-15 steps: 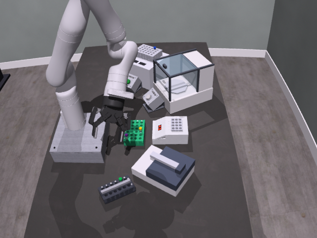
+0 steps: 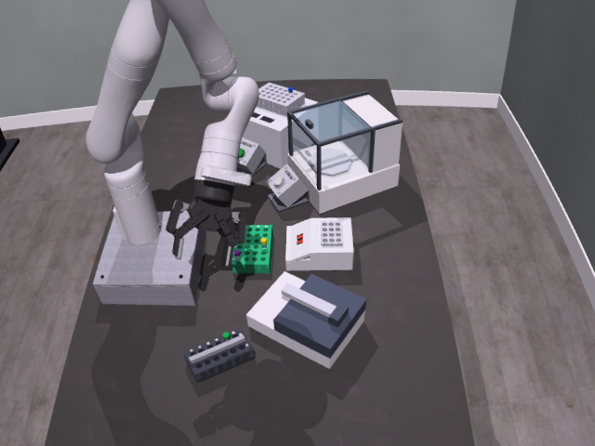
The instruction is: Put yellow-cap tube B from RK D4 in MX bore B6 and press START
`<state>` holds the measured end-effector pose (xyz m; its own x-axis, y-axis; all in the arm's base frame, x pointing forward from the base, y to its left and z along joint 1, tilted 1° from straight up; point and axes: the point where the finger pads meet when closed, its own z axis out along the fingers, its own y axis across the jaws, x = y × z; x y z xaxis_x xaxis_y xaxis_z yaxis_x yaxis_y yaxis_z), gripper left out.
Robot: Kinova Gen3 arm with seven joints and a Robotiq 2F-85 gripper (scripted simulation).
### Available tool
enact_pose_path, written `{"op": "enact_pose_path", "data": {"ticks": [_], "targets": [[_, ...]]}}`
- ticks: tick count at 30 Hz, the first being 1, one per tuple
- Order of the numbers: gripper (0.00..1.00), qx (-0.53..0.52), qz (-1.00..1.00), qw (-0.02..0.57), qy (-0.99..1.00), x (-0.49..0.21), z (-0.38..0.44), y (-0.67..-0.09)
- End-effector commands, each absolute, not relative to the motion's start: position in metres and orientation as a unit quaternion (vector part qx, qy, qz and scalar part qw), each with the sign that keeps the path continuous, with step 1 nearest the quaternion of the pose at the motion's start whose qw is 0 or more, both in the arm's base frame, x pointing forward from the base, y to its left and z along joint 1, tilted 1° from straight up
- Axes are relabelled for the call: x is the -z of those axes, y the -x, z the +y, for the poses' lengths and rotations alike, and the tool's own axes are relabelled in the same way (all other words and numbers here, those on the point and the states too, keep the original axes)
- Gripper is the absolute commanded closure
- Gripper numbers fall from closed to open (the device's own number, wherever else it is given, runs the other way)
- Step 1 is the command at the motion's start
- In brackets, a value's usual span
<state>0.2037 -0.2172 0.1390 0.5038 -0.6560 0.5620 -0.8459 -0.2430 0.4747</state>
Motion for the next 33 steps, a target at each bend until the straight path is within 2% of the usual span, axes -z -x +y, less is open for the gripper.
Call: {"op": "enact_pose_path", "data": {"ticks": [1,2,3,33], "targets": [[0.00,-0.125,-0.482,0.382,-0.778,-0.139,-0.217,-0.204],[0.00,-0.125,-0.482,0.382,-0.778,-0.139,-0.217,-0.204],[0.58,-0.124,-0.487,0.381,-0.776,-0.141,-0.214,-0.205],[0.58,-0.114,-0.604,0.347,-0.708,-0.154,-0.185,-0.215]]}}
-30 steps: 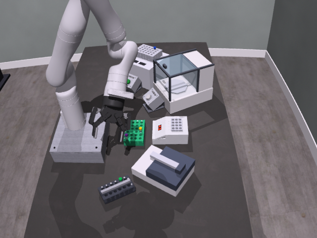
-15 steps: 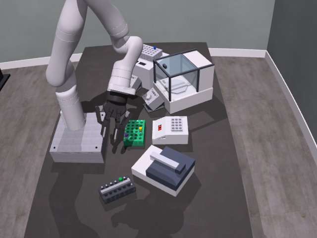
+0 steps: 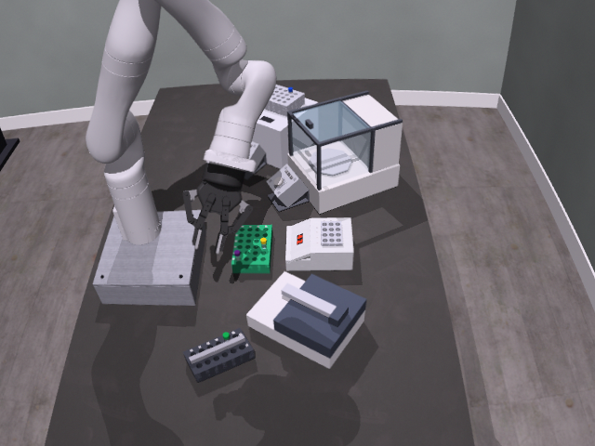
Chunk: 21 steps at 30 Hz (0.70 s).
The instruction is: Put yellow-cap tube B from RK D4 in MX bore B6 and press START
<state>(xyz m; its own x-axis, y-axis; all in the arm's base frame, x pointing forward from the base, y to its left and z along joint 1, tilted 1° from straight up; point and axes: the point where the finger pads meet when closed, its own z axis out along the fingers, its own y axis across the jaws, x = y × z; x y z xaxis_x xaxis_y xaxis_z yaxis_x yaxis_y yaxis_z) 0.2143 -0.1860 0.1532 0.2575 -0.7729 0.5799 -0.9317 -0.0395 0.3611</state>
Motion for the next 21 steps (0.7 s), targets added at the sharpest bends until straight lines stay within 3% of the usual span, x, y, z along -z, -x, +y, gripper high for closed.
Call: {"op": "enact_pose_path", "data": {"ticks": [1,21], "targets": [[0.58,-0.113,-0.608,0.346,-0.706,-0.155,-0.184,-0.215],[0.58,-0.106,-0.669,0.324,-0.660,-0.162,-0.167,-0.221]]}}
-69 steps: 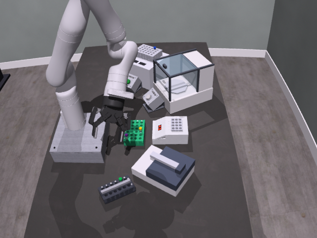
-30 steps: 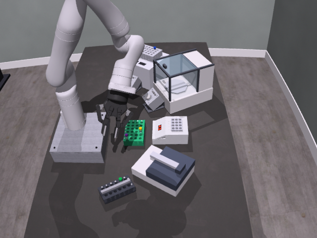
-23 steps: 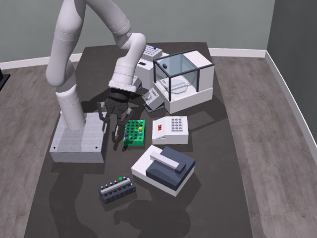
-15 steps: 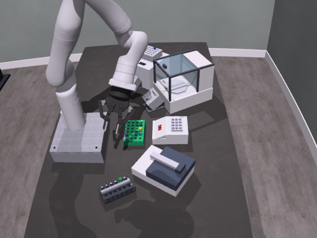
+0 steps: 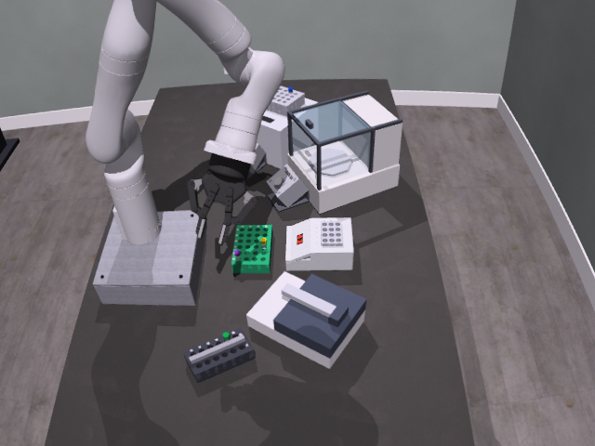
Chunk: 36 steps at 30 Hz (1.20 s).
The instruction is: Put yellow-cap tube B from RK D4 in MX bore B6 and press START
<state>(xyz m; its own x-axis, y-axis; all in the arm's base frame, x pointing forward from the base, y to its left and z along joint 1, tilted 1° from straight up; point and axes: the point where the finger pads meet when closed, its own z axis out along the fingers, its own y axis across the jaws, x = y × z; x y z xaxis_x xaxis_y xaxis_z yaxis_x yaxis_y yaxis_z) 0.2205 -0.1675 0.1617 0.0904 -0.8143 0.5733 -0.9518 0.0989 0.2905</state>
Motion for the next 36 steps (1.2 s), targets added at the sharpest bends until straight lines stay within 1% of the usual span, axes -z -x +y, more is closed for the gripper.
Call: {"op": "enact_pose_path", "data": {"ticks": [1,36], "targets": [[0.58,-0.105,-0.673,0.322,-0.657,-0.163,-0.166,-0.221],[0.58,-0.089,-0.779,0.273,-0.557,-0.178,-0.133,-0.233]]}}
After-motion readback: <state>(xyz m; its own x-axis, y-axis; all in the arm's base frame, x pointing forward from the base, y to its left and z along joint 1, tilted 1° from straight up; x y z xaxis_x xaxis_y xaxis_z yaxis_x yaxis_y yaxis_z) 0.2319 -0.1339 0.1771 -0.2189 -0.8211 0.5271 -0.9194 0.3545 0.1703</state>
